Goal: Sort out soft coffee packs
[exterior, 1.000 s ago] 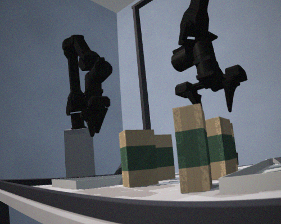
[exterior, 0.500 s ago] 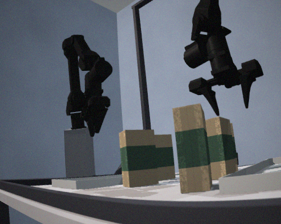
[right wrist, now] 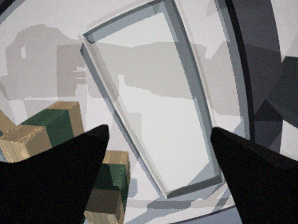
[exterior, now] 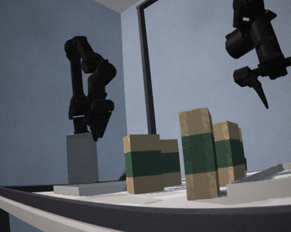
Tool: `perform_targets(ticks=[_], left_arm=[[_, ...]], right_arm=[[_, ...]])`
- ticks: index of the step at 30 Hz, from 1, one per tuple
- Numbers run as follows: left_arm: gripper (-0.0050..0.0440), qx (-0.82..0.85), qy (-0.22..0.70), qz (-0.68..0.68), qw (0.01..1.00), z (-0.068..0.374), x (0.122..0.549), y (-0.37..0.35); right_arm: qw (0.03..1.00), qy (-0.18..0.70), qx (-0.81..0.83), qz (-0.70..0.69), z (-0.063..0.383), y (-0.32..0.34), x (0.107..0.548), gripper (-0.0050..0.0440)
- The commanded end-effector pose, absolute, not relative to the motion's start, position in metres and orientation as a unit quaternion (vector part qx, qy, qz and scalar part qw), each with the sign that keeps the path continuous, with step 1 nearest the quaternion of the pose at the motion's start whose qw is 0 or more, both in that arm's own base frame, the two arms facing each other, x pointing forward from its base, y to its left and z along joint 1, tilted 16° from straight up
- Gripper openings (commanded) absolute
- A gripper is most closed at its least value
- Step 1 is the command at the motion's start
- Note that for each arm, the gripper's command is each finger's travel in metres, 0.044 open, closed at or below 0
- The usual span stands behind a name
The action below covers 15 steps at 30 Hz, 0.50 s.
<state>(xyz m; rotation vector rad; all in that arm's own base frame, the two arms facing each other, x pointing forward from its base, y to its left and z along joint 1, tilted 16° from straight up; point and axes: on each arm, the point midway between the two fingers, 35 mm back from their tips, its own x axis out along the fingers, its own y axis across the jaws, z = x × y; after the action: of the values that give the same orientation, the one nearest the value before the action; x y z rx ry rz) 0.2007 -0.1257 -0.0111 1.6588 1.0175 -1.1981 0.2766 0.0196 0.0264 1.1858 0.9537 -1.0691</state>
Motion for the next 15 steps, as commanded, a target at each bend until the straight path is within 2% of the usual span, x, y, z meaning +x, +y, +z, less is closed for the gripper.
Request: perform_targets(ticks=[1,9,15], left_arm=[[0.0358,0.663,0.393,-0.470,0.430,-0.005,0.197,-0.127],[0.0358,0.663,0.393,-0.470,0.430,-0.005,0.197,-0.127],[0.0358,0.618,0.438,-0.427,0.494,0.007,0.232,-0.106]], right_arm=[[0.601,0.408,0.516,-0.453,0.031,0.021,0.280,0.0353],[0.601,0.408,0.516,-0.453,0.031,0.021,0.280,0.0353],[0.605,0.412,0.513,-0.450,0.030,0.052,0.291,0.0353]])
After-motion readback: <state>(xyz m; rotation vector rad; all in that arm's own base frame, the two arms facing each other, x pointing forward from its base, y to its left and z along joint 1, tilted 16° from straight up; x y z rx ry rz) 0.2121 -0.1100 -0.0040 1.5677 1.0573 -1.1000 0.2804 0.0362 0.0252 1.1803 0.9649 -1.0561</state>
